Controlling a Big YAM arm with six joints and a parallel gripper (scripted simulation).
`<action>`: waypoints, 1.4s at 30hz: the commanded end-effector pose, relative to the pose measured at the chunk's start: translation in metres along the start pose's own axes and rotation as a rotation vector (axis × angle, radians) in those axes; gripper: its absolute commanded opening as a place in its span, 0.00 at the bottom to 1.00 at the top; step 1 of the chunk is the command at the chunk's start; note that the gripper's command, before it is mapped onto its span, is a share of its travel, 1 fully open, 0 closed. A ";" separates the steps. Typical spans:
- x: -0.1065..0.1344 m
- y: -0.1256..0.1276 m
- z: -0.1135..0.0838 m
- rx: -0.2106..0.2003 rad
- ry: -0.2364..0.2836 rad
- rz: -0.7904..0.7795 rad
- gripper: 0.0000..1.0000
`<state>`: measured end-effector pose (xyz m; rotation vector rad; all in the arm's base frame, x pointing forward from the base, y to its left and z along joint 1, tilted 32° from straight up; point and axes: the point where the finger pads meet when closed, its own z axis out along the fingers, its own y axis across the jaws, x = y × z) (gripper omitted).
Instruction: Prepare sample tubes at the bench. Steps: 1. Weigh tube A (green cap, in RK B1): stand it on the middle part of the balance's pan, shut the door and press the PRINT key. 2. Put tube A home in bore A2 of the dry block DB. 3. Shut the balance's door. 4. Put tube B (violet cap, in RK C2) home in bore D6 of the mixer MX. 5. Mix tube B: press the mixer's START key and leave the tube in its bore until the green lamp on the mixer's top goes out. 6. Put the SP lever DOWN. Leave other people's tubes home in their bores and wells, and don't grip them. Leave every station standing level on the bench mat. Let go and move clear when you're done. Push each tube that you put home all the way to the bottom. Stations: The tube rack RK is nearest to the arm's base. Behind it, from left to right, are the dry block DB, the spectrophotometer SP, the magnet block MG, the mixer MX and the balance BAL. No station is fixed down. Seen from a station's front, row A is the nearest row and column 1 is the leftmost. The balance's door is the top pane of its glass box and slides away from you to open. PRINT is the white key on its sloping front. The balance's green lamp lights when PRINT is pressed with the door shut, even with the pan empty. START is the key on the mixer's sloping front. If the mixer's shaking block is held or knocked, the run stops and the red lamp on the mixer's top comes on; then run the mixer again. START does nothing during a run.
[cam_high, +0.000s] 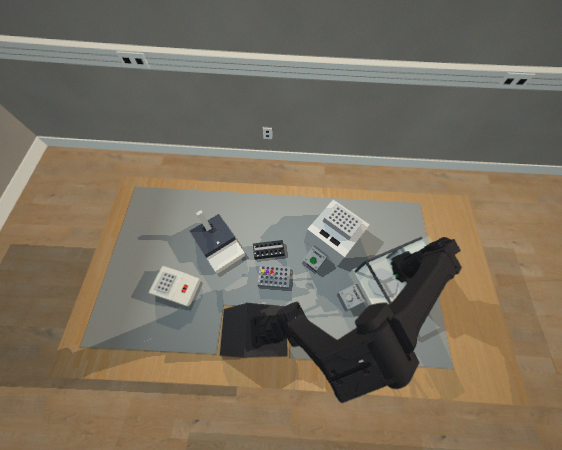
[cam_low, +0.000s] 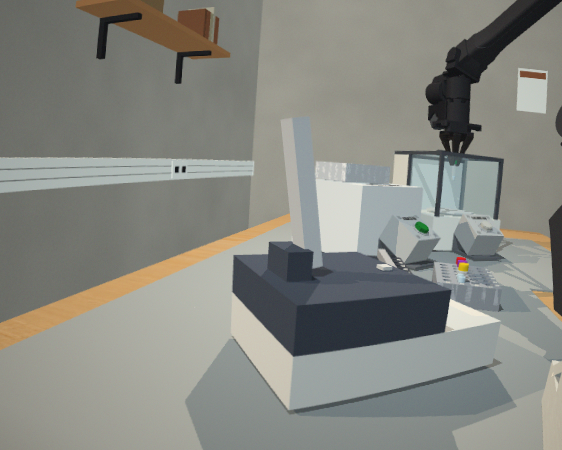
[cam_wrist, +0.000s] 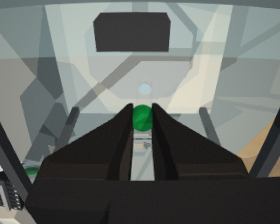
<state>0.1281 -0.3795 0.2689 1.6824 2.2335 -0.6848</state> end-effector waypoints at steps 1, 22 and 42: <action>-0.015 -0.004 0.001 0.000 -0.029 0.008 0.09; -0.006 -0.003 0.040 0.002 -0.009 0.002 0.09; -0.005 -0.003 0.070 0.002 -0.008 0.002 0.09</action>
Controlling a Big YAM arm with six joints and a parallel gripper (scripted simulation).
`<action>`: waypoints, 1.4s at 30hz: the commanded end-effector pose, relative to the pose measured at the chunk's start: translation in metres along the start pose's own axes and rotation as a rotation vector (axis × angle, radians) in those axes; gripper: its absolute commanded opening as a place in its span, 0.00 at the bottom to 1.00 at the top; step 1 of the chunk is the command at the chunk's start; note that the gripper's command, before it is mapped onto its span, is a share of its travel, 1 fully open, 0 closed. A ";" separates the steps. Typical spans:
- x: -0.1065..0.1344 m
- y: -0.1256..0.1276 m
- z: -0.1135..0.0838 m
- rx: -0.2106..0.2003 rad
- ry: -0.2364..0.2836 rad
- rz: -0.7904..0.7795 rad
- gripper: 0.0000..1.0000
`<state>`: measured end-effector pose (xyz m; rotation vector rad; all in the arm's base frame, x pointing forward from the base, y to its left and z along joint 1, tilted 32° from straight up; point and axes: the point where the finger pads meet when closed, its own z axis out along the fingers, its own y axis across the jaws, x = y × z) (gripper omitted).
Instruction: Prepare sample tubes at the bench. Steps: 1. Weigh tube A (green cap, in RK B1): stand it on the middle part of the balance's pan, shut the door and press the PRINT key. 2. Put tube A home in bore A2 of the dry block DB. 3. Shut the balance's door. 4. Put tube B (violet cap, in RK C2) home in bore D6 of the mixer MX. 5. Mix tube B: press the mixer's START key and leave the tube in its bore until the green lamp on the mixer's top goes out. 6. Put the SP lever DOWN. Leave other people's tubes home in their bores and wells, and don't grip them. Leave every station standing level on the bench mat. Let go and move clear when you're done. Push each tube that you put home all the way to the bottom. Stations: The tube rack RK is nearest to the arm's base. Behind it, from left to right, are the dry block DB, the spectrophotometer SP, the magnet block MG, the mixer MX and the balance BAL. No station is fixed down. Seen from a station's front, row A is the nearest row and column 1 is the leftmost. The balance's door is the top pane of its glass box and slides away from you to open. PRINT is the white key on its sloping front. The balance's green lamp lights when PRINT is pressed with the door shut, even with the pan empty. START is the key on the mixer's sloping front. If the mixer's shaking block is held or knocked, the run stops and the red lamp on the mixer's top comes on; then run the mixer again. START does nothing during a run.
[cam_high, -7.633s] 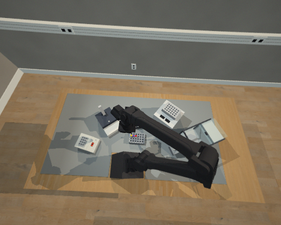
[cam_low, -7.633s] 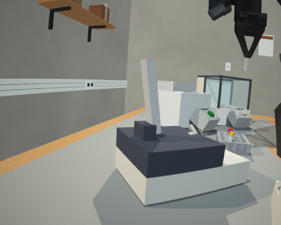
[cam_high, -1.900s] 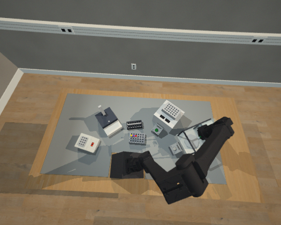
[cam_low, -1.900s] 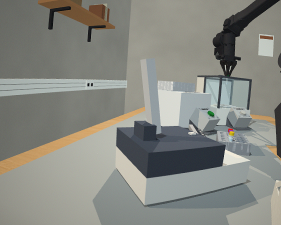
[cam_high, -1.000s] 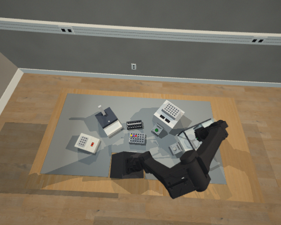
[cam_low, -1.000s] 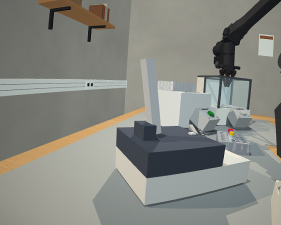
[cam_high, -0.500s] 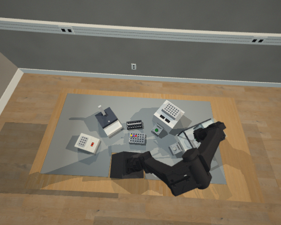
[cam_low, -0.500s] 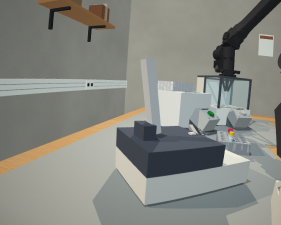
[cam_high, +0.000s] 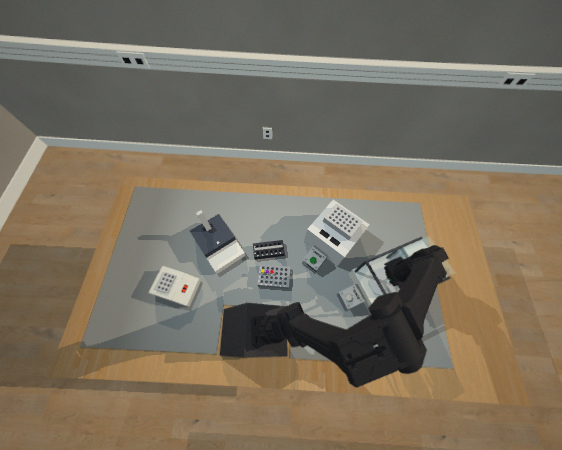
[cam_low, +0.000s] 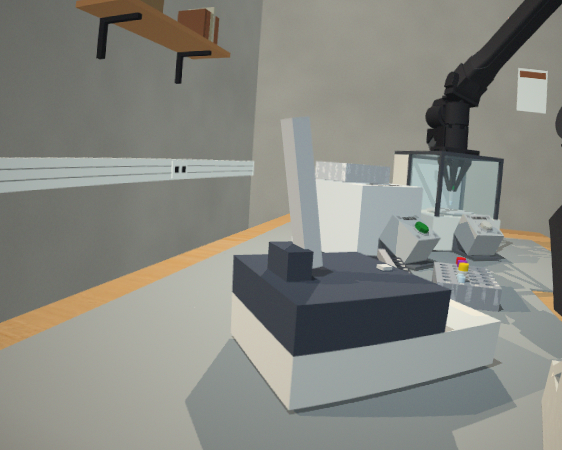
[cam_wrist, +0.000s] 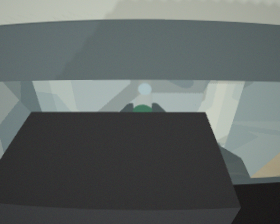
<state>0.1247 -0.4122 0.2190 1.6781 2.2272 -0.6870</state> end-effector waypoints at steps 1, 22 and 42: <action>-0.005 -0.003 0.011 0.003 -0.006 0.002 0.09; -0.009 0.001 -0.002 -0.002 -0.033 0.008 0.09; -0.009 0.001 -0.002 -0.002 -0.033 0.008 0.09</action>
